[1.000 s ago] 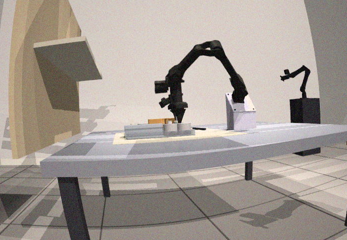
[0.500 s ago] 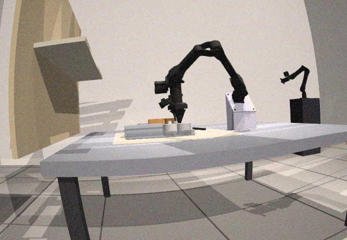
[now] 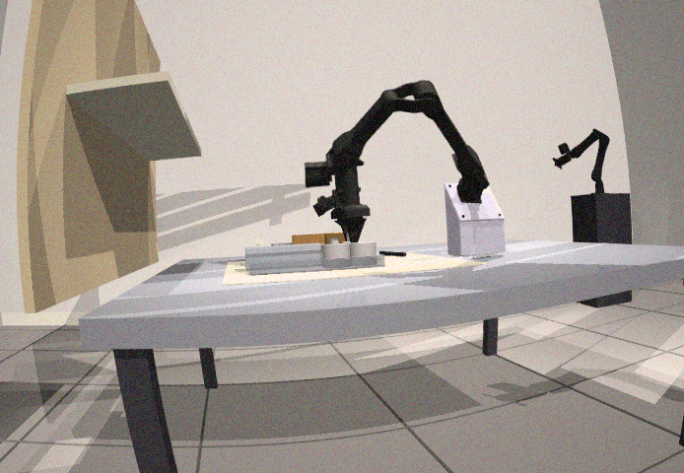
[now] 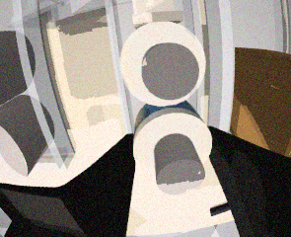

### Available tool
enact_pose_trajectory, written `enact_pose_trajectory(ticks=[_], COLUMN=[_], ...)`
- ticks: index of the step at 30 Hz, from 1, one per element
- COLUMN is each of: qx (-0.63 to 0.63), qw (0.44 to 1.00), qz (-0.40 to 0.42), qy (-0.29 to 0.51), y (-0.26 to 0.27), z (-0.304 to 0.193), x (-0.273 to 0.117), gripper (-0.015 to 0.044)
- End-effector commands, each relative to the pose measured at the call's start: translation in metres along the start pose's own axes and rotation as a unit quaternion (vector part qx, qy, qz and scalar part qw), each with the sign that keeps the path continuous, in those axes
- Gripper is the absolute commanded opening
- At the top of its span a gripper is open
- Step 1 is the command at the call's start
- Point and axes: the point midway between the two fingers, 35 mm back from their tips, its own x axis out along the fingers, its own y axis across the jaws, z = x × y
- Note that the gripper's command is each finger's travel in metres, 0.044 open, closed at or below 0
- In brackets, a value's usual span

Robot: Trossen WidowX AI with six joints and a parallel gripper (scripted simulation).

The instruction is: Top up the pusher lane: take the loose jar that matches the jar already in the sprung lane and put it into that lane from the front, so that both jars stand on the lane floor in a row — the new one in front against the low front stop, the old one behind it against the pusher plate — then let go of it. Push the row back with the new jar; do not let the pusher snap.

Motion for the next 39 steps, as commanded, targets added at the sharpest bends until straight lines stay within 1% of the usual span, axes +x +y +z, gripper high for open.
enact_pose_trajectory(ticks=[1,39], qx=[-0.008,-0.008], qw=[1.000,1.000], qz=[0.001,0.001], qy=[-0.011,-0.011], y=[0.001,0.003], z=[0.007,0.005], x=[-0.001,0.010], gripper=[0.0000,0.0000])
